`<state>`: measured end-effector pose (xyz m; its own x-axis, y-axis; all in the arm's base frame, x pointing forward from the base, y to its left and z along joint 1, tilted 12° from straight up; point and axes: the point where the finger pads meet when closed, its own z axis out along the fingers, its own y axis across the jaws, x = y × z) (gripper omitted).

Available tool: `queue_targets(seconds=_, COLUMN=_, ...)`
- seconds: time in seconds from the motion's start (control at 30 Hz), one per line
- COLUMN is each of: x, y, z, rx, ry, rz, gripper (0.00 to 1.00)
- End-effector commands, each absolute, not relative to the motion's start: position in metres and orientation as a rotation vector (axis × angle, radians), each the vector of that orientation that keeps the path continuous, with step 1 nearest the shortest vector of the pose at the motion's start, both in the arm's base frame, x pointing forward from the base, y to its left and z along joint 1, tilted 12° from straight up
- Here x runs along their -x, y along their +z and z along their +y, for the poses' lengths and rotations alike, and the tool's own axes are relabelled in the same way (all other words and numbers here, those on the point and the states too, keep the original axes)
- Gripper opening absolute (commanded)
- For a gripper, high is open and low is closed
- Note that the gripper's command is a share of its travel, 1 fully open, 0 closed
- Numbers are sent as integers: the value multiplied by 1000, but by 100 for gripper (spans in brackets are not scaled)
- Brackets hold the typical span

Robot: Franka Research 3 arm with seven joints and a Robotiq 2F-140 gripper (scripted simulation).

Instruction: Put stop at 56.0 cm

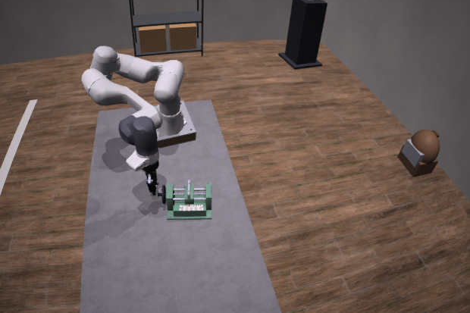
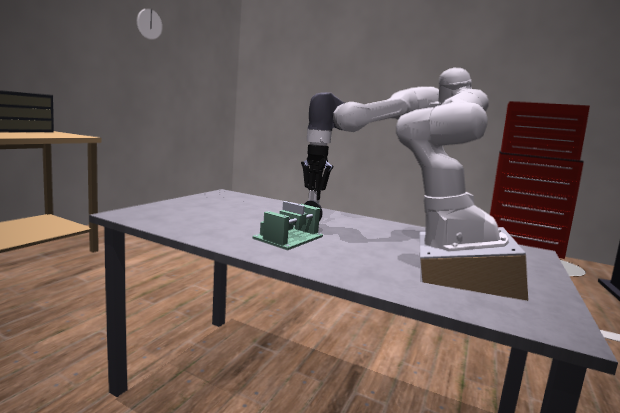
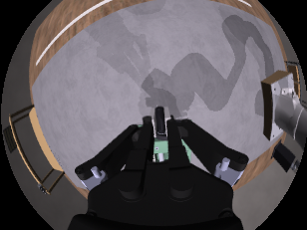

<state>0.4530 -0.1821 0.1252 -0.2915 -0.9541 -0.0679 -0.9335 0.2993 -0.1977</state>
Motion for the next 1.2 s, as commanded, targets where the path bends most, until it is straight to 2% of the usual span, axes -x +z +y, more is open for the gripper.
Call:
queue_targets(seconds=0.0, x=-457, y=122, z=-182, rx=1756, ry=-181, rz=2385, gripper=4)
queue_targets(seconds=0.63, x=-468, y=99, z=-184, rx=1756, ry=-181, rz=2385, gripper=4)
queue_targets(seconds=1.17, x=-456, y=74, z=-179, rx=1756, ry=-181, rz=2385, gripper=4)
